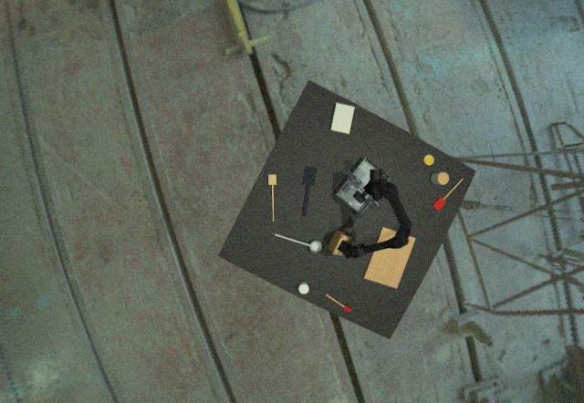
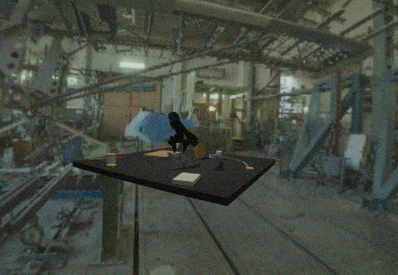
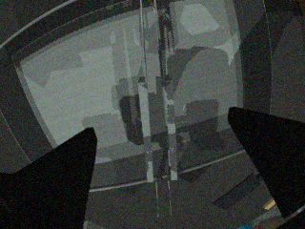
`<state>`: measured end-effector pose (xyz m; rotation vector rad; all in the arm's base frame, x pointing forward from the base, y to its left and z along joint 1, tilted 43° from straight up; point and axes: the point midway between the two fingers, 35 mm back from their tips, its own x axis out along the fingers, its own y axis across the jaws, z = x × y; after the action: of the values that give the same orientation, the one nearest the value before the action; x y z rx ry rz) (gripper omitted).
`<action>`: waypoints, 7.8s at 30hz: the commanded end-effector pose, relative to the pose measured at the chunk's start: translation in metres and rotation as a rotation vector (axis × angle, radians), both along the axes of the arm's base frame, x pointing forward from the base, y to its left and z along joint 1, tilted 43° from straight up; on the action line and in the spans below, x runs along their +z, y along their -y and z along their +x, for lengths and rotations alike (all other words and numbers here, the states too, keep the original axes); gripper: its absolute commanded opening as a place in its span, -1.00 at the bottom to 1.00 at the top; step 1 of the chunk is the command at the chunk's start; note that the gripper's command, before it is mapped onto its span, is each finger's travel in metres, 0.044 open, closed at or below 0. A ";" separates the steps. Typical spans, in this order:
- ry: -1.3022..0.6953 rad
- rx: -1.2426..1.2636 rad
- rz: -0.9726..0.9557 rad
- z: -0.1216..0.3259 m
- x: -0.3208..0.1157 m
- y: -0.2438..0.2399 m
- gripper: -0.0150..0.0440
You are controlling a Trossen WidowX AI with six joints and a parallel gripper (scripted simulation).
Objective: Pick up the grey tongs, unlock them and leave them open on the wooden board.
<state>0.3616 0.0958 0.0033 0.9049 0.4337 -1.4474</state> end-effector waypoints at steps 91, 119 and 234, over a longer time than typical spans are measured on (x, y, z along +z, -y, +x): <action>-0.006 -0.003 -0.004 -0.004 0.033 -0.035 -1.00; -0.138 0.139 -0.013 0.002 0.089 0.011 -1.00; -1.045 1.103 -0.223 -0.283 0.325 0.304 -1.00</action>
<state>0.0797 -0.2087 0.3284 -0.3744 1.2622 -0.7639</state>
